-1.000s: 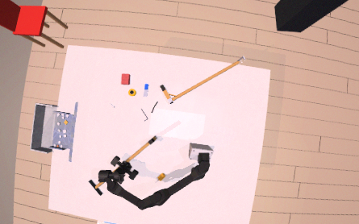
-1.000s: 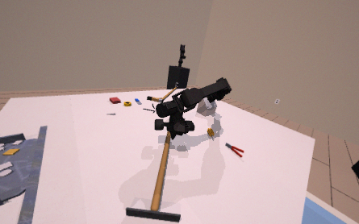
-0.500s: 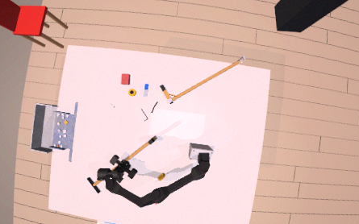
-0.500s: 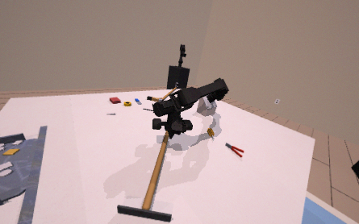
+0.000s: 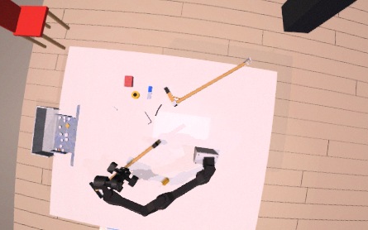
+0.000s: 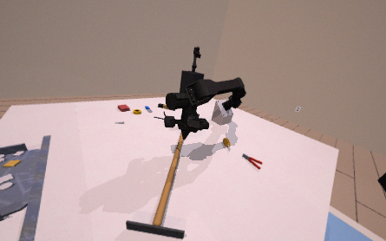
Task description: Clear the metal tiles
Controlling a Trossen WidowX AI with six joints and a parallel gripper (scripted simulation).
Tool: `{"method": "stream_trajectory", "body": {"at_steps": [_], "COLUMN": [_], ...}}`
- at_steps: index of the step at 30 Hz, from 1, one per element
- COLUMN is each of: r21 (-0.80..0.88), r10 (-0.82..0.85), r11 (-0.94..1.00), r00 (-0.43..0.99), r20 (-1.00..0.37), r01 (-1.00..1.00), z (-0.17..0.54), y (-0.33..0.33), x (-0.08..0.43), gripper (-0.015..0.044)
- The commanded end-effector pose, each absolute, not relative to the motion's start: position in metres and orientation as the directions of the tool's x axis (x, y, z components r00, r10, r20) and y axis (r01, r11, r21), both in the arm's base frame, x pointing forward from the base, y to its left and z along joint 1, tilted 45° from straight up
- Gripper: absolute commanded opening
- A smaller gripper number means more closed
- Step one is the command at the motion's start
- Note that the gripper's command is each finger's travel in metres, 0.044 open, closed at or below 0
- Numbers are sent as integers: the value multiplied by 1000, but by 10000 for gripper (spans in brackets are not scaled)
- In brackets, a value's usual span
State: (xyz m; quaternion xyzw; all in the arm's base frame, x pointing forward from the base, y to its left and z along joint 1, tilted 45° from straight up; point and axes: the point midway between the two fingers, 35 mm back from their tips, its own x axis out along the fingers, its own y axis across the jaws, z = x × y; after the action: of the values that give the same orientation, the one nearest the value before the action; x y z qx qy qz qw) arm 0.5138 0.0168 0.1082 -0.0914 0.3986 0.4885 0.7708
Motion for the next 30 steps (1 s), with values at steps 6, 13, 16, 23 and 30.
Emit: {"method": "stream_trajectory", "body": {"at_steps": [6,13,16,23,30], "r21": [320,422,464,558,634], "r10": [687,691,692,694,694], "r11": [575,653,678,713,719], "r00": [233,267,282,316,346], "r20": [-688,-671,-664,-647,-631], "r01": [-753,-629,-570,-424,-285], "z": [129,148,156,174,189], "y": [7,-3,-7,-16,-24], "x": [506,496,492,480,468], "gripper": [0,0,0,0,0]}}
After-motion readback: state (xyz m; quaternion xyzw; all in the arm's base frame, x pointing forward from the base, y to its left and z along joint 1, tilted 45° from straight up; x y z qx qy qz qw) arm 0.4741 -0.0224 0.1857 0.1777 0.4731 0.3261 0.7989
